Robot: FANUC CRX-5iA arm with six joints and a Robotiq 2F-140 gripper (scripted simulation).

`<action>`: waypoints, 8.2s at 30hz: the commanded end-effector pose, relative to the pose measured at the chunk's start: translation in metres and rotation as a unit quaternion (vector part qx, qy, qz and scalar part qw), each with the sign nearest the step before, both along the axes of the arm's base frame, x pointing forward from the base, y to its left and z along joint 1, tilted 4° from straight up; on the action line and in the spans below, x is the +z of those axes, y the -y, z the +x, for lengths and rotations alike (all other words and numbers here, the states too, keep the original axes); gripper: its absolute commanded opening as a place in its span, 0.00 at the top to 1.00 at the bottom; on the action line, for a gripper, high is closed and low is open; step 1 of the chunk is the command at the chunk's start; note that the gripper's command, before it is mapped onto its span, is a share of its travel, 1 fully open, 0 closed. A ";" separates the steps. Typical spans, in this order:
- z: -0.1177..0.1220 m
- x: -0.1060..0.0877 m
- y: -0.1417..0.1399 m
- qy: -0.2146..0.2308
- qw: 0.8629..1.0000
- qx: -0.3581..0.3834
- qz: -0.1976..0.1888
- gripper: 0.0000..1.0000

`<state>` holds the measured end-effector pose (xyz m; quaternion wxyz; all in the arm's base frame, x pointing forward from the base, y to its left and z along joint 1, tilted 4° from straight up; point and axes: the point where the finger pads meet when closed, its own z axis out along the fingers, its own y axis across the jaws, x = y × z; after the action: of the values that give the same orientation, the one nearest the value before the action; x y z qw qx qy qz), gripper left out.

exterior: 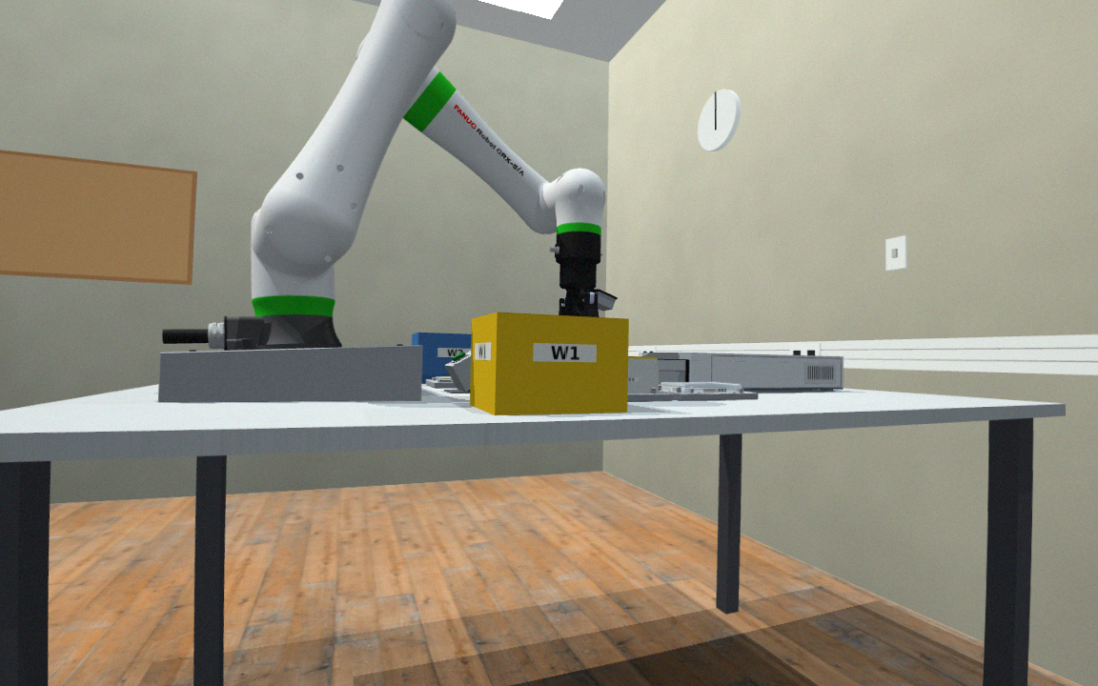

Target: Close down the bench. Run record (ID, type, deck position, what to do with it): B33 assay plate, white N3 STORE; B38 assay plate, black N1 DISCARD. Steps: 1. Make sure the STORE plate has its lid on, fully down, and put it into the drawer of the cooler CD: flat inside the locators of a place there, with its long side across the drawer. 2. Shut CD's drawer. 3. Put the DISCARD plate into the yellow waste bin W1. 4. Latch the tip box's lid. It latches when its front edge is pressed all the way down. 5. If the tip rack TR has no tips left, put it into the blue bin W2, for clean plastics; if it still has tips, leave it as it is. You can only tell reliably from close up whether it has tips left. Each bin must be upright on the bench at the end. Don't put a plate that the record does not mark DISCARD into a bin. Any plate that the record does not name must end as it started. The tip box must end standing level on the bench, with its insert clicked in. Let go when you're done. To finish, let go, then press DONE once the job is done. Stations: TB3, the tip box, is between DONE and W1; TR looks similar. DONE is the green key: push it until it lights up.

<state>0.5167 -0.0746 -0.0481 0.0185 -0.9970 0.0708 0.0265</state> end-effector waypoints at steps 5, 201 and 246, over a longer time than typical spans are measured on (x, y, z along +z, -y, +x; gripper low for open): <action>0.001 0.001 0.000 0.001 1.000 0.000 0.000 0.22; -0.147 0.134 -0.179 0.001 1.000 0.000 0.000 0.30; -0.157 0.100 -0.191 0.001 1.000 0.000 0.000 0.30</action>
<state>0.3590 0.1160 0.0560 0.0184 -0.9969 0.0712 0.0266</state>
